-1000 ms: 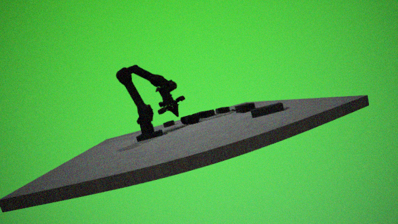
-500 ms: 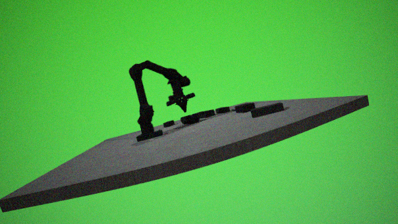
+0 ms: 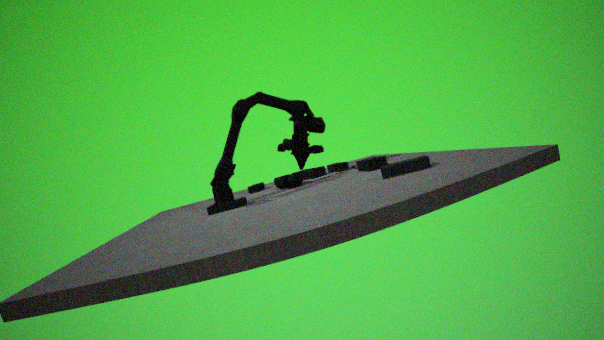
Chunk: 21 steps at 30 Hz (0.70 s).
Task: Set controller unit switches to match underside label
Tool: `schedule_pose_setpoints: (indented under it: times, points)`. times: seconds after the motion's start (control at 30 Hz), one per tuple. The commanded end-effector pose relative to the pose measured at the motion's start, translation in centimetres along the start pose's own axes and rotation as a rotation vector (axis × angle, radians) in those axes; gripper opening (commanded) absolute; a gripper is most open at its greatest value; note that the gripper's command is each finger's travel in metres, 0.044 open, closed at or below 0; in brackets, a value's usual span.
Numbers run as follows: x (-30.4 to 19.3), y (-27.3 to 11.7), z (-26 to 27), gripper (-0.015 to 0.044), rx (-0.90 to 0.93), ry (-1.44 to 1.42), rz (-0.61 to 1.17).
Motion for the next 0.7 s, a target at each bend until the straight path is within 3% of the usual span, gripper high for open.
schedule_pose_setpoints:
  times: [0.0, 0.33, 0.67]
  points:
    - [-0.6, 0.0, -0.4, 0.0, 0.019, -0.01, -0.021]
    - [-0.5, -0.1, -0.3, 0.0, 0.016, -0.01, -0.018]
    - [6.0, -0.5, 3.5, 0.0, -0.19, -0.007, 0.087]
Point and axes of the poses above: the point midway between the two fingers, 35 mm back from their tips, its own y axis out along the fingers, its own z axis across the jaws, x = y × z, the point moved 5 cm from there along -y, back along the fingers, and after that the axes turned 14 degrees about -y, right-handed, at the moved point
